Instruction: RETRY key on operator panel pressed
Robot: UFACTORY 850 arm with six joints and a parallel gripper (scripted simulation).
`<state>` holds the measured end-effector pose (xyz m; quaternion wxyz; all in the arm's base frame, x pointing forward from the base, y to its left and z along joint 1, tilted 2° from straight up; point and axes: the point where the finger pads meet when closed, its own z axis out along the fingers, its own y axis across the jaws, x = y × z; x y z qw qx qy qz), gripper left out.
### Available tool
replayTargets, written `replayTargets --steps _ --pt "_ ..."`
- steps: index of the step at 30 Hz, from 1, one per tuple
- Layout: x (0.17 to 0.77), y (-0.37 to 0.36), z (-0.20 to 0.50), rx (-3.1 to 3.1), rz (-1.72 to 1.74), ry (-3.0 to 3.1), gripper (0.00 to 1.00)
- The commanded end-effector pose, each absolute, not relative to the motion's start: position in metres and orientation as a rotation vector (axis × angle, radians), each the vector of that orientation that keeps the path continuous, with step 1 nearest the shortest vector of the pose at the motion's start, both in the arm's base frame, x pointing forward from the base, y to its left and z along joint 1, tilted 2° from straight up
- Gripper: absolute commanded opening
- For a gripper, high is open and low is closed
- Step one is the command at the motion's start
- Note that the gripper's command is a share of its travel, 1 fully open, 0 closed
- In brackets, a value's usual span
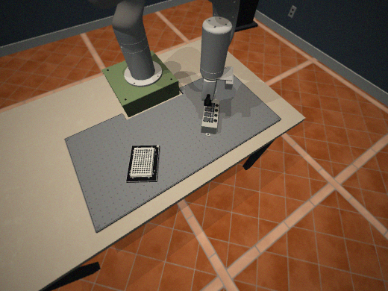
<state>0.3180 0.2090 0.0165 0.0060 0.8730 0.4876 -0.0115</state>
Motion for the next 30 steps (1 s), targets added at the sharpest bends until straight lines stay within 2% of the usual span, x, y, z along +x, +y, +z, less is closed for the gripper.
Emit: replayTargets --steps 1,30 --pt "0.319 0.209 0.017 2.731 -0.033 1.525 0.00" --pt "0.318 0.209 0.000 2.731 -0.033 1.525 0.00"
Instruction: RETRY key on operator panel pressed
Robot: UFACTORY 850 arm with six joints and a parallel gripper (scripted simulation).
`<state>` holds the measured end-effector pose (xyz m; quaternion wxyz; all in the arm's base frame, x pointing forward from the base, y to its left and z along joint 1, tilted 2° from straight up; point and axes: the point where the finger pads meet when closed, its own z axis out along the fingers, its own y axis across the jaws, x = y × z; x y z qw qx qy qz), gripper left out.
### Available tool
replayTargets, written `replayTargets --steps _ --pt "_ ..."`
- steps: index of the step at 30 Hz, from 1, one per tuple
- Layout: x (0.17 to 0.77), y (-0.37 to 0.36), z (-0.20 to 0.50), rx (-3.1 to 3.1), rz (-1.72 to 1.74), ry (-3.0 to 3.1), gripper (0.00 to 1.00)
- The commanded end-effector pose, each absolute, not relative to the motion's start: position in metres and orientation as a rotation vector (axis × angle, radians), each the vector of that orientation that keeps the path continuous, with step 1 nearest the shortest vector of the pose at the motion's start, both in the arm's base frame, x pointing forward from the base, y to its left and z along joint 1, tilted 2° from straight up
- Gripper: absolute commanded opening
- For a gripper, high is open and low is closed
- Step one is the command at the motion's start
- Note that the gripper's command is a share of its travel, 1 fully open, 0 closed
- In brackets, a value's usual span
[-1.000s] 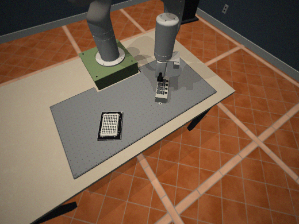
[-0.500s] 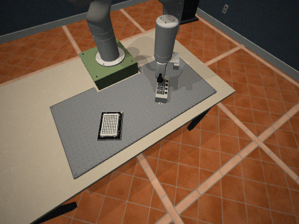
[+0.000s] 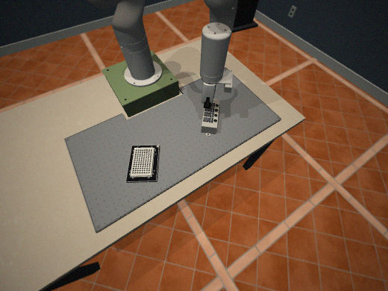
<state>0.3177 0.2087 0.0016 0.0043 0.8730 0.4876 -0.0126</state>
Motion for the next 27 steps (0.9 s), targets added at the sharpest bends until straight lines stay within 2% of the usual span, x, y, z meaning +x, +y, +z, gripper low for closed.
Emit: replayTargets --steps 1,27 --pt "0.318 0.209 -0.001 2.731 -0.033 1.525 0.00" --pt "0.318 0.209 -0.012 2.731 -0.033 1.525 0.00"
